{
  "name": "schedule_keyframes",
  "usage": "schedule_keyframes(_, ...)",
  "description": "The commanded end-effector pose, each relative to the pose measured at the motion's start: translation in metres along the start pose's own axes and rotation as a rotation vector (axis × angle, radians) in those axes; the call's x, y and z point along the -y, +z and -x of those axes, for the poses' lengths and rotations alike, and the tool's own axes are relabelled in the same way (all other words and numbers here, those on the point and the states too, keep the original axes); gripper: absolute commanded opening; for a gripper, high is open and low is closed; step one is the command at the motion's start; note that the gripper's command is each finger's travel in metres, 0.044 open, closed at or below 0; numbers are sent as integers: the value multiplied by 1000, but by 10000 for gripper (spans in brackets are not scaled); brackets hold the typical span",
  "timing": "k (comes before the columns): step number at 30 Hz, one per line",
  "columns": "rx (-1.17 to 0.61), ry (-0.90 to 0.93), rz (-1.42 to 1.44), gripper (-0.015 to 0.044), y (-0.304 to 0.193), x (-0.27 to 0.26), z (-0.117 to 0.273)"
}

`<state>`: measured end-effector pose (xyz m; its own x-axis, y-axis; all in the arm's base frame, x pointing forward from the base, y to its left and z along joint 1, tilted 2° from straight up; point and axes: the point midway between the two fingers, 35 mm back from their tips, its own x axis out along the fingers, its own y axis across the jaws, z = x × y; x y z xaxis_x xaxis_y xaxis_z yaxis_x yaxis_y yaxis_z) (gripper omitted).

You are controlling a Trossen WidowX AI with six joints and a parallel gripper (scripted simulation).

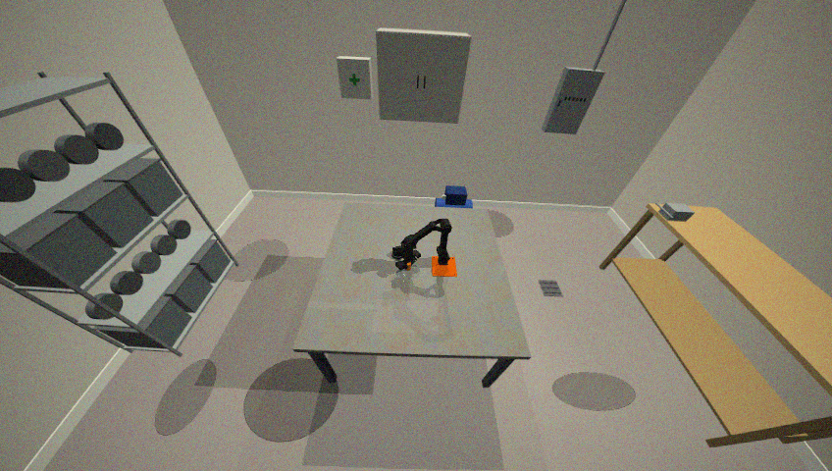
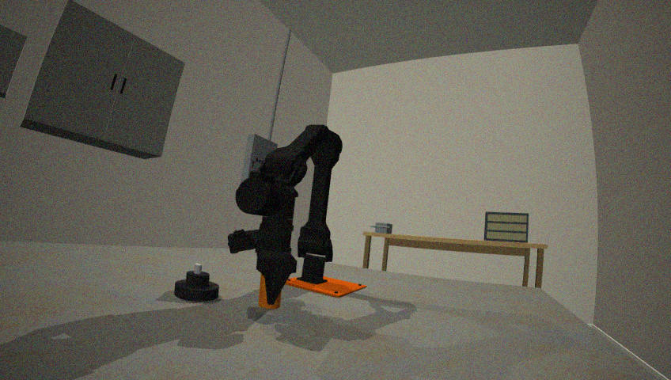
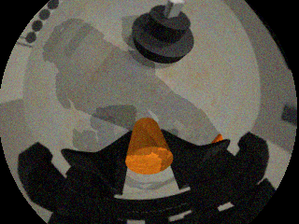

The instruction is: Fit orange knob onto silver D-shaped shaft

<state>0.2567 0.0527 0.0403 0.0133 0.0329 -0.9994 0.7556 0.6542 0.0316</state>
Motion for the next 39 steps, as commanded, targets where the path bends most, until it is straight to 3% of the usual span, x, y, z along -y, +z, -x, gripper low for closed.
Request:
schedule_keyframes(1,-3,13,54,6,-4,-1,5)
schedule_keyframes(31,3,1,-2,0,8,-19,134)
schedule_keyframes(39,2,16,-4,0,7,-18,139)
